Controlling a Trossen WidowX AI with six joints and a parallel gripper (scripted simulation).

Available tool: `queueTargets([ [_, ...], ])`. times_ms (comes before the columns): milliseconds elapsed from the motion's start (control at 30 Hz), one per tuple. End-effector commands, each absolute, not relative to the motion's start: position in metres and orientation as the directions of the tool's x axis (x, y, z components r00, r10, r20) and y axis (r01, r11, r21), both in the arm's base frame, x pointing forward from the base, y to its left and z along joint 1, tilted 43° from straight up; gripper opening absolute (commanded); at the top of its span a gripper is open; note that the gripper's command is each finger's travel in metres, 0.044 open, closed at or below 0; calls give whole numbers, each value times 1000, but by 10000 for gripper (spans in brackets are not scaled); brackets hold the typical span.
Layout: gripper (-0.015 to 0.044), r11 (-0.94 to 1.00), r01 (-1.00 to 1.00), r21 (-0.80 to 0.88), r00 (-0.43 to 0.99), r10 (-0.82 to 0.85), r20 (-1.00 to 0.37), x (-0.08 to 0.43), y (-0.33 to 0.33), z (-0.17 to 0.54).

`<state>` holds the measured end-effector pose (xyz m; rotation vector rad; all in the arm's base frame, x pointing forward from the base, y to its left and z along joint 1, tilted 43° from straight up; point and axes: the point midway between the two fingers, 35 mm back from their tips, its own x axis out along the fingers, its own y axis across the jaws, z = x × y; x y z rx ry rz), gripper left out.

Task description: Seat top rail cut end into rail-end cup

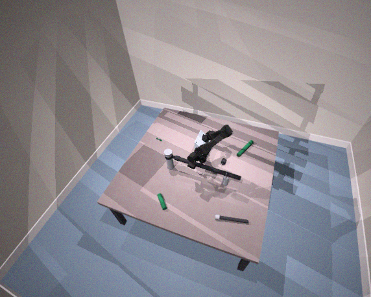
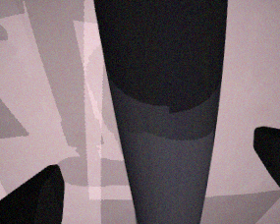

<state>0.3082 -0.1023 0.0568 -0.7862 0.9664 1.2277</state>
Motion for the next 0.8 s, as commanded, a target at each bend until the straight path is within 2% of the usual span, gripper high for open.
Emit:
queueTargets([
  [0,440,183,-983,2,71,393,-917,309,-100,81],
  [167,440,181,-983,-3,75,390,-918,310,-103,80],
  [400,440,181,-983,-2,74,390,-918,302,-118,122],
  [767,440,181,-983,-2,74,390,-918,302,-119,124],
])
